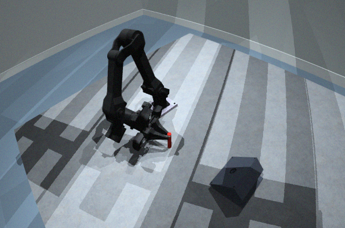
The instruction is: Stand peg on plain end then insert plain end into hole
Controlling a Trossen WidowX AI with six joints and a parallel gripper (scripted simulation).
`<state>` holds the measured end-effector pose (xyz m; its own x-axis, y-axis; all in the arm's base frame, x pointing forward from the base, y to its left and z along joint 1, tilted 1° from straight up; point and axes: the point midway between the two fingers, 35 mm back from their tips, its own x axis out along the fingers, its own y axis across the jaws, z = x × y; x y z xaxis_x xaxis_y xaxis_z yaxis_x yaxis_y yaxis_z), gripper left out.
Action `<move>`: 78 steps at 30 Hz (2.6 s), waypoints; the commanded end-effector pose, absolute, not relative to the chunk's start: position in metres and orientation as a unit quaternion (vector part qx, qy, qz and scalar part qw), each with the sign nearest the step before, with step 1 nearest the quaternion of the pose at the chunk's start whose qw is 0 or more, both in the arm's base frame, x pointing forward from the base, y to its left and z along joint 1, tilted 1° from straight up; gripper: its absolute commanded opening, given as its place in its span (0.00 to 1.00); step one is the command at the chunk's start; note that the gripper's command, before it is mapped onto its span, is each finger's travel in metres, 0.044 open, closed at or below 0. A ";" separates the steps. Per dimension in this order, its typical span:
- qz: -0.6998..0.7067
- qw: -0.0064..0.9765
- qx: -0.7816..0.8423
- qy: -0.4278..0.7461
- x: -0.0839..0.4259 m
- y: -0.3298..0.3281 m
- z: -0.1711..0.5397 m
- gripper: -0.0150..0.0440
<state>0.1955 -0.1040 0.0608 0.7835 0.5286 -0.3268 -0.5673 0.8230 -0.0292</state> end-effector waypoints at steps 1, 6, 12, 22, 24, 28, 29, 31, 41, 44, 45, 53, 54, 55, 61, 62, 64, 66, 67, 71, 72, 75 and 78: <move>0.291 0.942 -0.063 0.154 0.195 -0.105 0.059 0.34; 0.290 0.943 -0.062 0.152 0.194 -0.105 0.059 0.34; 0.289 0.943 -0.061 0.150 0.194 -0.106 0.059 0.34; 0.288 0.944 -0.059 0.147 0.193 -0.106 0.059 0.34; 0.288 0.945 -0.059 0.147 0.193 -0.106 0.058 0.34; 0.287 0.945 -0.058 0.145 0.192 -0.107 0.058 0.34; 0.287 0.945 -0.058 0.145 0.192 -0.107 0.058 0.34; 0.287 0.945 -0.057 0.144 0.192 -0.107 0.058 0.34; 0.286 0.946 -0.056 0.142 0.191 -0.107 0.058 0.34; 0.285 0.947 -0.054 0.141 0.192 -0.107 0.059 0.39; 0.285 0.947 -0.054 0.141 0.192 -0.107 0.059 0.43; 0.285 0.947 -0.054 0.141 0.192 -0.107 0.059 0.47; 0.285 0.947 -0.054 0.141 0.192 -0.107 0.059 0.47; 0.285 0.947 -0.054 0.141 0.192 -0.107 0.059 0.47; 0.285 0.947 -0.054 0.141 0.192 -0.107 0.059 0.47; 0.285 0.947 -0.054 0.141 0.192 -0.107 0.059 0.47; 0.285 0.947 -0.054 0.141 0.192 -0.107 0.059 0.47; 0.285 0.947 -0.054 0.141 0.192 -0.107 0.059 0.47; 0.285 0.947 -0.054 0.141 0.192 -0.107 0.059 0.47; 0.285 0.947 -0.054 0.141 0.192 -0.107 0.059 0.52; 0.285 0.947 -0.054 0.141 0.192 -0.107 0.059 0.56; 0.285 0.947 -0.054 0.141 0.192 -0.107 0.059 0.70; 0.285 0.947 -0.054 0.141 0.192 -0.107 0.059 0.83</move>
<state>0.1918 -0.1068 0.0594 0.7982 0.5237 -0.2977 -0.5541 0.8321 -0.0219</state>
